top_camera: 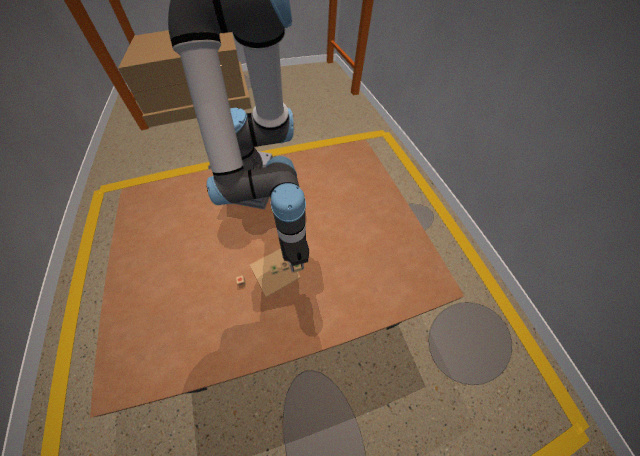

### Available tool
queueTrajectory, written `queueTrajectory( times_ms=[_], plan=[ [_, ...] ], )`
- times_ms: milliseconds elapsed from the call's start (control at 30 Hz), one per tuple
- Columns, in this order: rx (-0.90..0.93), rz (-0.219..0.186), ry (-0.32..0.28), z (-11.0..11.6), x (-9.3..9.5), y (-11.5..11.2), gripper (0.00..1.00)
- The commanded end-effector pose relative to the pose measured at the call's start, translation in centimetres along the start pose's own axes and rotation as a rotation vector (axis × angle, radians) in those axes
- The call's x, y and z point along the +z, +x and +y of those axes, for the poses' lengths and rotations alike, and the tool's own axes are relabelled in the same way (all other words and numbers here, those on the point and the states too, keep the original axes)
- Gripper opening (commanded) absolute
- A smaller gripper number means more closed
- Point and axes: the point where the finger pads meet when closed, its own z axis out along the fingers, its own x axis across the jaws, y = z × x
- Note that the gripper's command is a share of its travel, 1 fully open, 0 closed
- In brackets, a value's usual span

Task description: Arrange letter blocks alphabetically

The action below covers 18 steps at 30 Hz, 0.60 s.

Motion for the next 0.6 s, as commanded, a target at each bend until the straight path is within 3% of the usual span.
queueTrajectory(
  times_ms=[0, 567],
  plan=[
    [-0.09, 0.0, 0.001, 0.0, -0.1, 0.6, 0.49],
    [-0.615, 0.0, 0.001, 0.7, -0.2, 4.1, 0.49]
  ],
)
